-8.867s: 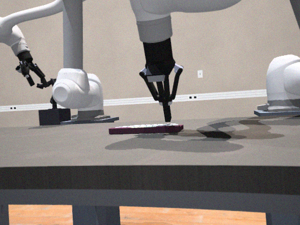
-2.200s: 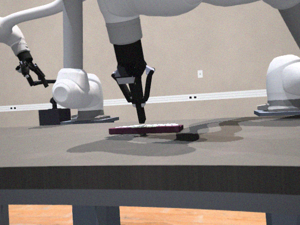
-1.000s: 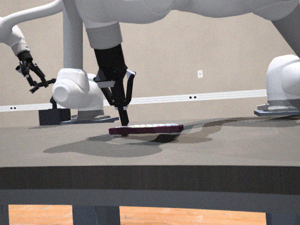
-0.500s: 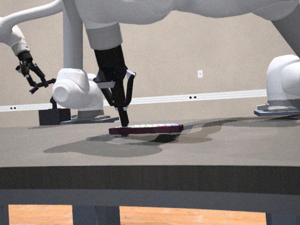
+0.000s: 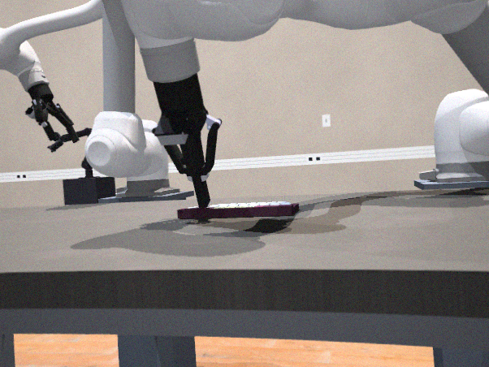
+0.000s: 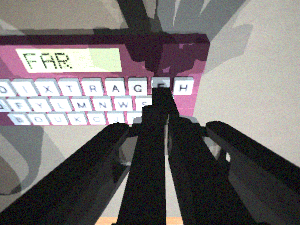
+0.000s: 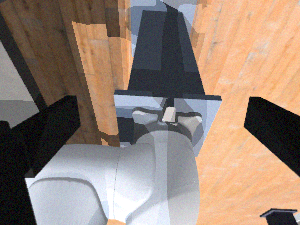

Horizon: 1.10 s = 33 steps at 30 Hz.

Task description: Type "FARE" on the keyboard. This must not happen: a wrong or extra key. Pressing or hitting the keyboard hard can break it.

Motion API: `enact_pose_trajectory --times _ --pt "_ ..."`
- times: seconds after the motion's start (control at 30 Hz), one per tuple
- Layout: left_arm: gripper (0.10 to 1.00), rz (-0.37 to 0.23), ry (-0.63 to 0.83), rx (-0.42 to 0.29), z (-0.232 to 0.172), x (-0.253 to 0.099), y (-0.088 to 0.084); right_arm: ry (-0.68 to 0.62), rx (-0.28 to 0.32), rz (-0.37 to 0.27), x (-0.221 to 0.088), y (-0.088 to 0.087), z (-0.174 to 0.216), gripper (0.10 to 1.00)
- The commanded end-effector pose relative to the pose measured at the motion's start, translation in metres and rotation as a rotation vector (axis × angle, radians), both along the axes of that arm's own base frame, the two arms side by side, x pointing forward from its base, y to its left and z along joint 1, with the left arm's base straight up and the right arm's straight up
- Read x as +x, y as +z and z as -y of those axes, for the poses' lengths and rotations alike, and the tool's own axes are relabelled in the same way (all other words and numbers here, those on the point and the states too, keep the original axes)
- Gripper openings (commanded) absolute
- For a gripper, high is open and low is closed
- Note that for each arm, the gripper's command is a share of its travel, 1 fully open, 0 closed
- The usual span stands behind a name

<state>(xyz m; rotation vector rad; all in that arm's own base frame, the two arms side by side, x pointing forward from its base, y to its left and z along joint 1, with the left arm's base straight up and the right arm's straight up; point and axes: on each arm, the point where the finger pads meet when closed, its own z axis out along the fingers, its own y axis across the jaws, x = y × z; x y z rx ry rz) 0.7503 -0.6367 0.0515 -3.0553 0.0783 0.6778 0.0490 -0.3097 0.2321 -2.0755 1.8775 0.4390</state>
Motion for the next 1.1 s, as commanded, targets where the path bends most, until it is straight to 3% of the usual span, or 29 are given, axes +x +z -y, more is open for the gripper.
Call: enact_pose_trajectory --times 0.0,0.43,1.07 --pt "0.099 0.002 0.0 -0.001 0.0 0.0 0.002 0.0 -0.001 0.001 0.0 0.0 0.0 1.0" --pt "0.099 0.002 0.0 -0.001 0.0 0.0 0.001 0.0 -0.001 0.001 0.0 0.0 0.0 1.0" --pt "0.099 0.002 0.0 -0.001 0.0 0.0 0.015 0.0 -0.001 0.001 0.0 0.0 0.0 1.0"
